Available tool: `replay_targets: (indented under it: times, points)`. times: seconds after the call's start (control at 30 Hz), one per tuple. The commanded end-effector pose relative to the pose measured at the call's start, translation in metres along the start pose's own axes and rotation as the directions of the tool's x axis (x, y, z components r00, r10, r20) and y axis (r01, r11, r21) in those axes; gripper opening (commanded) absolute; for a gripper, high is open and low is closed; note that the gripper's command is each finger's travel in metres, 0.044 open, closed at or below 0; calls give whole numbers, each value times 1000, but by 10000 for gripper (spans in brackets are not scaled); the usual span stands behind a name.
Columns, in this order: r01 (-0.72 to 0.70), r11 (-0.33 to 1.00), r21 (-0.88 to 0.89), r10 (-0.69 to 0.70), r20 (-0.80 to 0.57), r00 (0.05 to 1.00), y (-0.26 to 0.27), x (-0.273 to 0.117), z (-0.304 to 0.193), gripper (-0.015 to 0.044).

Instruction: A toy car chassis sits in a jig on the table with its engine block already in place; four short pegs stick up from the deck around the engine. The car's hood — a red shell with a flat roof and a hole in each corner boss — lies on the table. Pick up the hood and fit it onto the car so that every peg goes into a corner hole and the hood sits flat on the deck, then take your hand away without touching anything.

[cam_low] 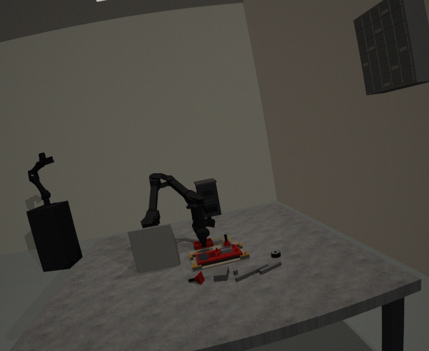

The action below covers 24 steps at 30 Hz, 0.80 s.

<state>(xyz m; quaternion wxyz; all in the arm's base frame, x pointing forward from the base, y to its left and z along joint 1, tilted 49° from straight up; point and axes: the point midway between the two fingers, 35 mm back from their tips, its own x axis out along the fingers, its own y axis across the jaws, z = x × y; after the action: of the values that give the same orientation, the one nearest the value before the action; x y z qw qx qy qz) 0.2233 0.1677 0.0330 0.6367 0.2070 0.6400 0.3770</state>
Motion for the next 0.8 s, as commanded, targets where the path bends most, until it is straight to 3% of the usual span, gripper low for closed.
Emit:
replay_targets:
  times: [0.0, 0.07, 0.37, 0.7, 0.77]
  points:
    - [0, 1000, -1, 0, 0, 1000, 0, 0, 0, 387]
    - [0, 1000, -1, 0, 0, 1000, 0, 0, 0, 335]
    - [0, 1000, -1, 0, 0, 1000, 0, 0, 0, 275]
    - [1, 1000, 2, -1, 1, 1000, 0, -8, 0, 12]
    - [2, 1000, 2, -2, 1, 1000, 0, -11, 0, 0]
